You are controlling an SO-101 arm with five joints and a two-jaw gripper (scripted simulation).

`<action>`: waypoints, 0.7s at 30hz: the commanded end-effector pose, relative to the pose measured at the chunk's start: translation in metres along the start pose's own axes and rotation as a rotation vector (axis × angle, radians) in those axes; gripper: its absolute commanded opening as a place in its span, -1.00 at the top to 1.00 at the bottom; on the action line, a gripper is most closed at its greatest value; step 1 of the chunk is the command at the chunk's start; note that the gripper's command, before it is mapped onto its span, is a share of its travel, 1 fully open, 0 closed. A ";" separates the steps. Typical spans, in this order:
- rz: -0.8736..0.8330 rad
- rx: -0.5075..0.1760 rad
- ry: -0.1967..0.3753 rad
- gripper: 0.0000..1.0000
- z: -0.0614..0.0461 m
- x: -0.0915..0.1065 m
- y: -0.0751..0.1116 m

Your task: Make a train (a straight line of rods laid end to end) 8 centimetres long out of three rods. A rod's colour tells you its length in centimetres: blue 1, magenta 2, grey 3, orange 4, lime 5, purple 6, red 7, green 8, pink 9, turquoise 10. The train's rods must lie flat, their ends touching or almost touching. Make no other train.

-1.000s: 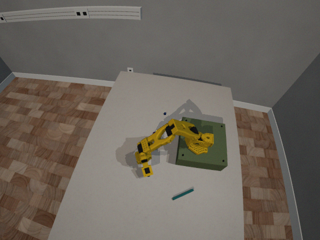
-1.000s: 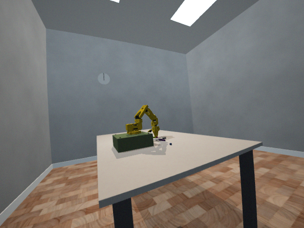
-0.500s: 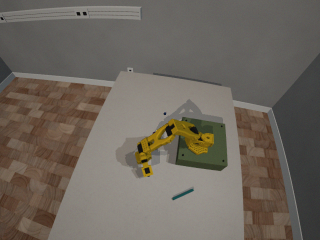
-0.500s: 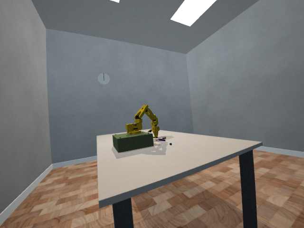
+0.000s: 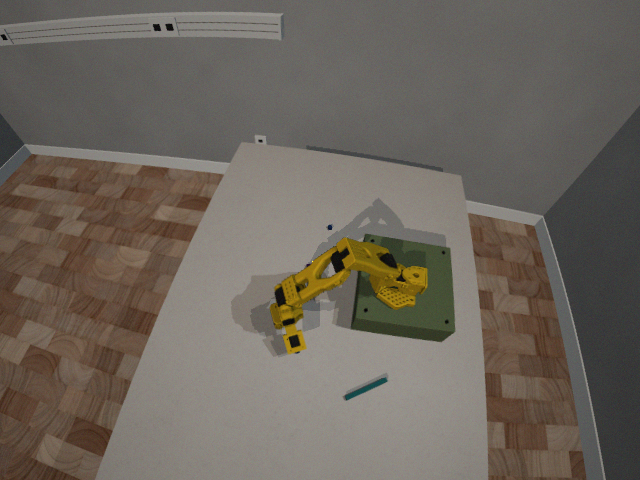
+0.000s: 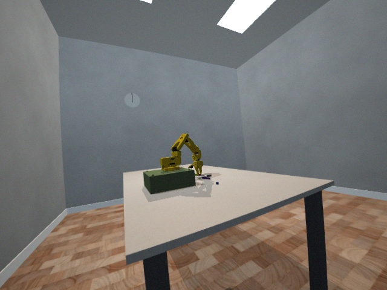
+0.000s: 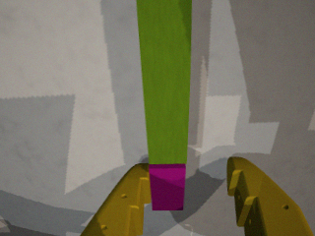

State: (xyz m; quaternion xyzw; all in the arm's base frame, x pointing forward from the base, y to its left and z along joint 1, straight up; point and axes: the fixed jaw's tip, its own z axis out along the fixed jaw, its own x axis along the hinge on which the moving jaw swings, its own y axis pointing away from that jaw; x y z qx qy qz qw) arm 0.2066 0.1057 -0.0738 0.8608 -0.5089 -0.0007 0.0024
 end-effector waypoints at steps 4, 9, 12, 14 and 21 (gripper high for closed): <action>0.002 0.002 -0.001 0.66 0.001 -0.002 -0.001; 0.002 0.002 -0.001 0.65 0.001 -0.002 -0.001; 0.002 0.002 -0.001 0.65 0.001 -0.002 -0.001; 0.002 0.002 -0.001 0.65 0.001 -0.002 0.001; 0.002 0.002 -0.001 0.65 -0.001 -0.002 0.005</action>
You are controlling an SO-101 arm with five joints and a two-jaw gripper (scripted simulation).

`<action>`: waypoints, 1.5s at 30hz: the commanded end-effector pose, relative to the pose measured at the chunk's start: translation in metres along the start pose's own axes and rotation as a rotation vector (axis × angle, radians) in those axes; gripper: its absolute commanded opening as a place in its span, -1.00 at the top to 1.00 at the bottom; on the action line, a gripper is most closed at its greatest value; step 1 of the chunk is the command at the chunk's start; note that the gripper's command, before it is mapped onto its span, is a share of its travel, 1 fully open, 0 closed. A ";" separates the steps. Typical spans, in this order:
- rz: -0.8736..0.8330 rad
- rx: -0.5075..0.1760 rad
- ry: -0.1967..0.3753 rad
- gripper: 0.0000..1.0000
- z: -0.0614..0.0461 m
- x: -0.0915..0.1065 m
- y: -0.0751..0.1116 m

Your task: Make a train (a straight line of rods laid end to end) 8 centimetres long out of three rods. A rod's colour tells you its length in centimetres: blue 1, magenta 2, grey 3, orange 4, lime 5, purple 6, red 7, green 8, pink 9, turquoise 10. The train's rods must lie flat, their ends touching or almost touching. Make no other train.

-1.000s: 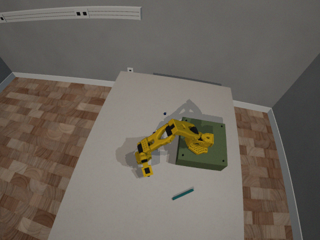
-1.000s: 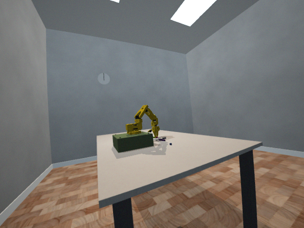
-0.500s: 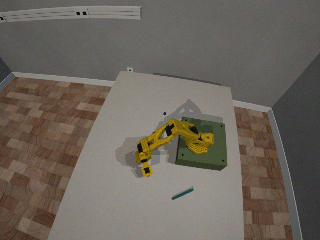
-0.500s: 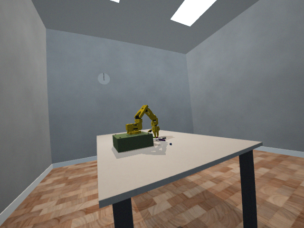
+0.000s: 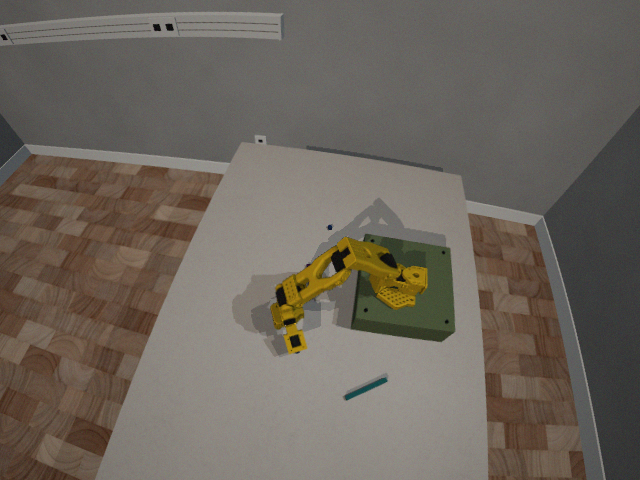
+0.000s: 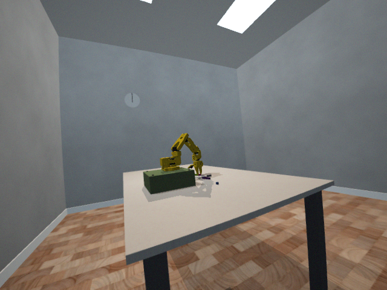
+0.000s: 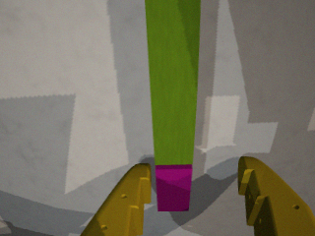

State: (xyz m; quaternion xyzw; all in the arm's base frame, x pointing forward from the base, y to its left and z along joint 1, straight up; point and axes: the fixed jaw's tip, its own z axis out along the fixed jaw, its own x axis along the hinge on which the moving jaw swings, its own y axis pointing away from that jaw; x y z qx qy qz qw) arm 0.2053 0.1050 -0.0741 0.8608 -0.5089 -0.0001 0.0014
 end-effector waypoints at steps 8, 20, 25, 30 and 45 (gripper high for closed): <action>0.002 0.000 -0.001 0.65 -0.002 -0.002 0.005; 0.002 0.000 -0.001 0.65 -0.002 -0.002 0.005; 0.002 0.000 -0.001 0.65 -0.002 -0.002 0.005; 0.002 0.000 -0.001 0.65 -0.003 -0.002 0.005; 0.002 0.000 -0.001 0.65 -0.019 -0.002 0.005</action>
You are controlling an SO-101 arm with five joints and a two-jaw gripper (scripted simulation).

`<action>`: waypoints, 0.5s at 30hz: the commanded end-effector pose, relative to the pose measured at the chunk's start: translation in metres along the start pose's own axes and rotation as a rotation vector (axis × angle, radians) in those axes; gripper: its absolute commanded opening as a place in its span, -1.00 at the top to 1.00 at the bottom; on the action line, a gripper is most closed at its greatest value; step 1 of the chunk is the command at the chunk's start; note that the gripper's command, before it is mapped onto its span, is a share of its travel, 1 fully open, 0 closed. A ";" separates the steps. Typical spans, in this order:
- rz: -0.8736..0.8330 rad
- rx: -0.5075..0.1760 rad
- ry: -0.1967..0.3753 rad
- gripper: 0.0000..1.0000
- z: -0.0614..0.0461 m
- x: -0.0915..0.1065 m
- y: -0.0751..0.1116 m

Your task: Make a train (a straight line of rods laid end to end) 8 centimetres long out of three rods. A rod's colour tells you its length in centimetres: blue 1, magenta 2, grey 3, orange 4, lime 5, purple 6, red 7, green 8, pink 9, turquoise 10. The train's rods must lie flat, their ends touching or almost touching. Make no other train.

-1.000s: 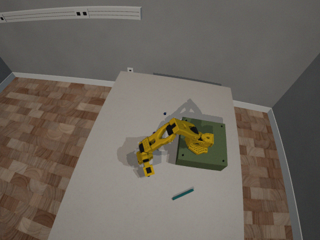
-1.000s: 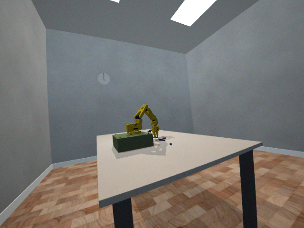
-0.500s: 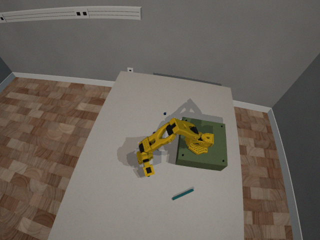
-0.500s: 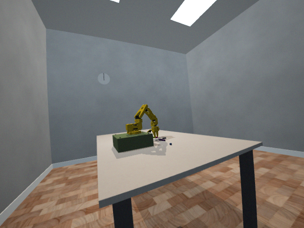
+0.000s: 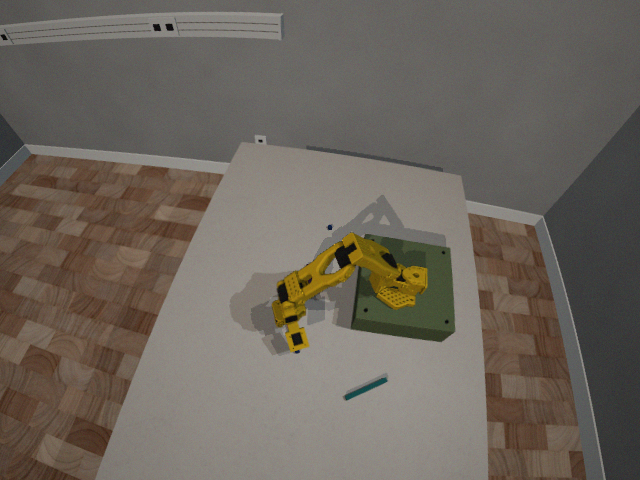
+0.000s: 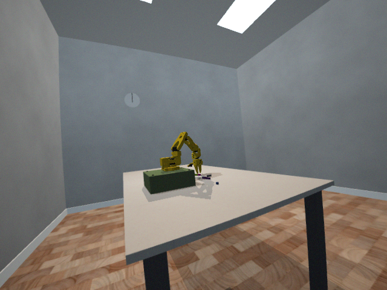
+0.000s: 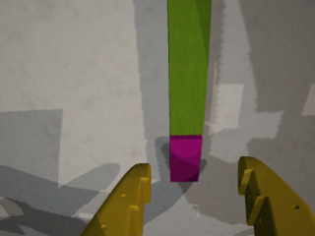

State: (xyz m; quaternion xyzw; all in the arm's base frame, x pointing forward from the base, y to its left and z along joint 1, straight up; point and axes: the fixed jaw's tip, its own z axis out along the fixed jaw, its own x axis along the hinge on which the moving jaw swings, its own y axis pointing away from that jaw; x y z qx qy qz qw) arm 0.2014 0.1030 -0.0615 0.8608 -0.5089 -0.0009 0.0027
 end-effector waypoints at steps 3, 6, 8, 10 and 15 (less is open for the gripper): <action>0.002 0.003 -0.001 0.65 -0.007 -0.002 0.001; 0.002 0.003 -0.001 0.65 -0.009 -0.002 0.001; 0.002 0.003 -0.001 0.65 -0.009 -0.002 0.001; 0.002 0.003 -0.001 0.65 -0.010 -0.002 0.001; 0.002 0.003 -0.001 0.65 -0.010 -0.002 0.001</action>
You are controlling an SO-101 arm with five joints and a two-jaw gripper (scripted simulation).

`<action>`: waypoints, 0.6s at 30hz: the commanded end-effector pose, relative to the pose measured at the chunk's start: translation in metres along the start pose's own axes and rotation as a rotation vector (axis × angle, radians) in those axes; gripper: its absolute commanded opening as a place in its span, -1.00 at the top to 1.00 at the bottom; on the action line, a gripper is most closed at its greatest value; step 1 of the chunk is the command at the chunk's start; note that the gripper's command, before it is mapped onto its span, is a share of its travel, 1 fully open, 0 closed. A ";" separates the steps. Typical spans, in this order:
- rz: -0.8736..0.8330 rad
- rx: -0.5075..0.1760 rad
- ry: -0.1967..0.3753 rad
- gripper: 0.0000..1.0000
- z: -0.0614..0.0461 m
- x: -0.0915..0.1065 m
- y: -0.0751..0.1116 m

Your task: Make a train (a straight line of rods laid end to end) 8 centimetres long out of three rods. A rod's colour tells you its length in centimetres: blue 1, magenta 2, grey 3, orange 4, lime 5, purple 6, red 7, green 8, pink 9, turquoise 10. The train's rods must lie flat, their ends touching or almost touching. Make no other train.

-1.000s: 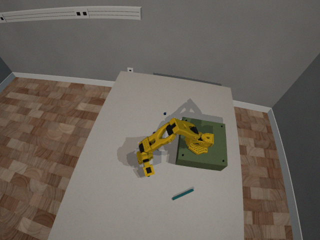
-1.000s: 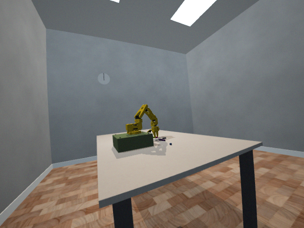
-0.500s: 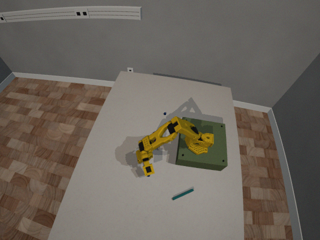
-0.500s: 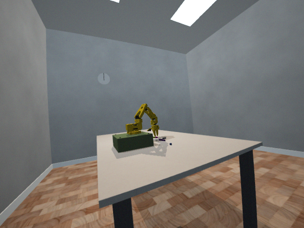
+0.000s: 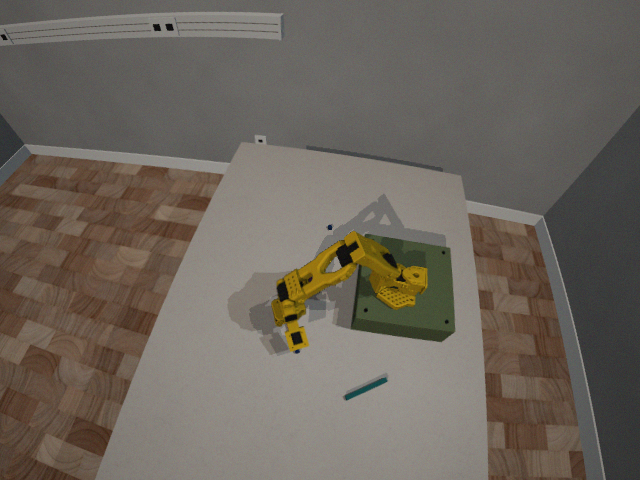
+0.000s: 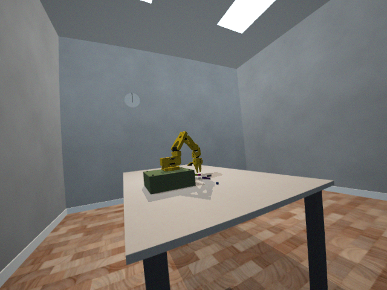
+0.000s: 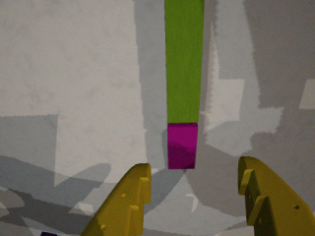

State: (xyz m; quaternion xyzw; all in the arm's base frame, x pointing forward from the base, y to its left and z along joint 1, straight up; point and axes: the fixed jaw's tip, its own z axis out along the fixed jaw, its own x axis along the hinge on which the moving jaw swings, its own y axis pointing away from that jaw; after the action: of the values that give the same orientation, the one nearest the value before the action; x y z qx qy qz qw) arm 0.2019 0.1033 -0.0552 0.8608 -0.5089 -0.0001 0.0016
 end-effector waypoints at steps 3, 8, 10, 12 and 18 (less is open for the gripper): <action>0.002 0.000 -0.001 0.65 -0.005 -0.002 0.001; 0.002 0.000 -0.001 0.65 -0.010 -0.002 0.001; 0.002 0.000 -0.001 0.65 -0.013 -0.002 0.001; 0.002 0.000 -0.001 0.65 -0.016 -0.002 0.001; 0.002 0.000 -0.001 0.65 -0.027 -0.002 0.001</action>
State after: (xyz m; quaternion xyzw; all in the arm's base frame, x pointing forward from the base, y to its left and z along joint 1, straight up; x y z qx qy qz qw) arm 0.2011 0.1029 -0.0366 0.8608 -0.5089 -0.0023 0.0050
